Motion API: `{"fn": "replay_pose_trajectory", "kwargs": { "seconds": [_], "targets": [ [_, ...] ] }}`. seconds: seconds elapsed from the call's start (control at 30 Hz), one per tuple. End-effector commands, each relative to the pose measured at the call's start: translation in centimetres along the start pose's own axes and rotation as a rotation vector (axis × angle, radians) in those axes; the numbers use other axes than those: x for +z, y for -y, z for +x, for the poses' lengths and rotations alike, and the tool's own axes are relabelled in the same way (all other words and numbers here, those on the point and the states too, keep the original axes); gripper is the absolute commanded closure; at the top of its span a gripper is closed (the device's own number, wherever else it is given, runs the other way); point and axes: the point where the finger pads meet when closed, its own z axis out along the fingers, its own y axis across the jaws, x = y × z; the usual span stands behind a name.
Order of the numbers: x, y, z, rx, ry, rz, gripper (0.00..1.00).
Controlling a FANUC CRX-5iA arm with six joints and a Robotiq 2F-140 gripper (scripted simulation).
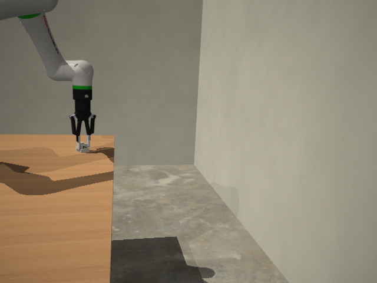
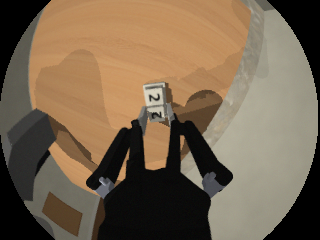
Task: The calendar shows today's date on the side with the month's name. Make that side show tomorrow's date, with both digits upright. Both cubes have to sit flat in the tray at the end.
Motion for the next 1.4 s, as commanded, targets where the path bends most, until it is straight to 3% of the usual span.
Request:
{"fn": "replay_pose_trajectory", "kwargs": {
  "seconds": [0.0, 0.5, 0.93, 1.37],
  "targets": [
    [0.0, 0.0, 0.0, 0.0, 0.0, 0.0, 0.64],
    [-0.5, 0.0, 0.0, 0.0, 0.0, 0.0, 0.64],
    [-6.6, 0.0, 0.0, 0.0, 0.0, 0.0, 0.64],
    [-9.0, 0.0, 0.0, 0.0, 0.0, 0.0, 0.64]
  ]
}}
